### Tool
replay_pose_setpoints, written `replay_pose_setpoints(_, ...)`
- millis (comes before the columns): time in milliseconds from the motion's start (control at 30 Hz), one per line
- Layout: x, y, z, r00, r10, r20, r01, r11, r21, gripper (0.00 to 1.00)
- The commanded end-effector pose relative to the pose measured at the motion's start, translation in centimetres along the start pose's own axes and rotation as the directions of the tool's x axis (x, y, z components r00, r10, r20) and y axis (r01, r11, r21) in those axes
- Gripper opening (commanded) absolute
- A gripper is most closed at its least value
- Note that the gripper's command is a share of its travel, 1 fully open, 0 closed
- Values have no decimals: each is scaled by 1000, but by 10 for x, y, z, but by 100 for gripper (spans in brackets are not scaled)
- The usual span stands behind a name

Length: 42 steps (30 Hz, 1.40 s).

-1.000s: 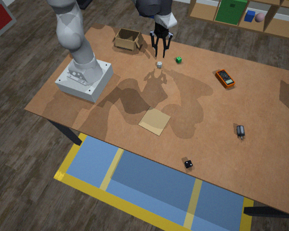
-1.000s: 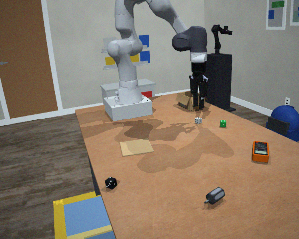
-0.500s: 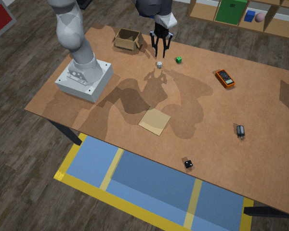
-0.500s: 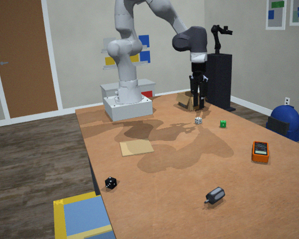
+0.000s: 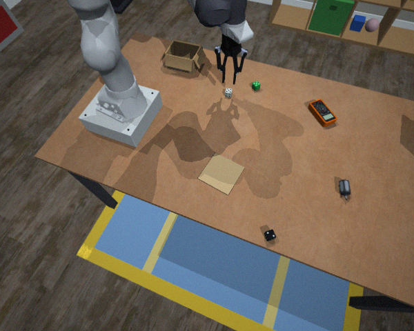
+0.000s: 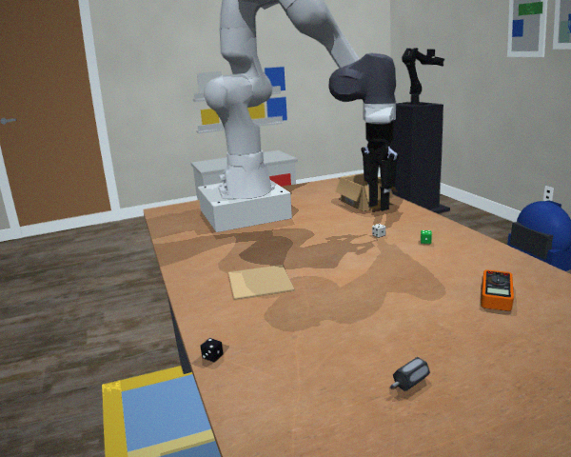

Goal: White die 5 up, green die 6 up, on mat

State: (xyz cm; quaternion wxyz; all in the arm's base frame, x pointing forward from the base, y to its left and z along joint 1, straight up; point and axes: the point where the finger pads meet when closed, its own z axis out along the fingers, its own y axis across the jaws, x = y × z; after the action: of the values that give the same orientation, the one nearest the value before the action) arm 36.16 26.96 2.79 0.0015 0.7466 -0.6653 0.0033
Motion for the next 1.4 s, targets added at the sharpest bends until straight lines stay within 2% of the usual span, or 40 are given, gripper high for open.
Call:
replay_pose_setpoints(0,1,-1,5,1000,6,1,-6,1000,4,35)
replay_pose_setpoints(600,1,-2,31,1000,6,1,-6,1000,4,35)
replay_pose_setpoints(1367,0,-2,45,1000,6,1,-6,1000,4,35)
